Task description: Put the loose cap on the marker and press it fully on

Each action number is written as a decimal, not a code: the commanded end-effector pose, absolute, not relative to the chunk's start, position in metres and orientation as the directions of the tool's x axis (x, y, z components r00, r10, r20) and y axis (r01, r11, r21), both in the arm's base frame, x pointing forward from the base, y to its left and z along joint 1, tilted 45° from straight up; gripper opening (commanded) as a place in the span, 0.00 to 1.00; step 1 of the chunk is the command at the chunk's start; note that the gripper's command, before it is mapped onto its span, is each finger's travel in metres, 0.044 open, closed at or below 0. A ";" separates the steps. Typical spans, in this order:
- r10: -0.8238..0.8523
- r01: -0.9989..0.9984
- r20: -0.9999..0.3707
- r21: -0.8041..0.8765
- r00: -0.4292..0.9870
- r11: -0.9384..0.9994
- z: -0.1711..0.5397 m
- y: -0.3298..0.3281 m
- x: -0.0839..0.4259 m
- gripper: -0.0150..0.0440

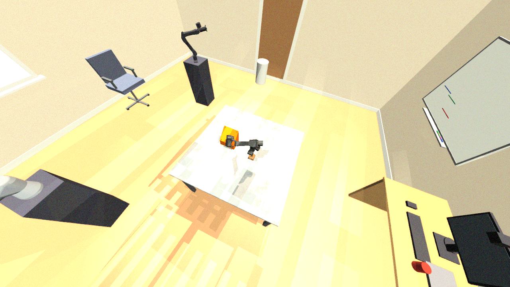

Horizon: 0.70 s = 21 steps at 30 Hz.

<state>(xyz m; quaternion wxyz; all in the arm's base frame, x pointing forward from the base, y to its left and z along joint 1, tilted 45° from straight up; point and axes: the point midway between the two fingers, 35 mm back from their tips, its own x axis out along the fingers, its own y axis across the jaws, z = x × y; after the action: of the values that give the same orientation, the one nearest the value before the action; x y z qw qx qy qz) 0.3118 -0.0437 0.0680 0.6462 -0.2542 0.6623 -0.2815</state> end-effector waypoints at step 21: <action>-0.703 0.062 -0.710 -0.704 -0.038 0.708 0.050 -0.063 0.310 0.25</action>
<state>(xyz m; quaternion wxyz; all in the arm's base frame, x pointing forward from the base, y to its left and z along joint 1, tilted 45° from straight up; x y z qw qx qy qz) 0.3123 -0.0574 0.0545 0.6526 -0.2423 0.6555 -0.2929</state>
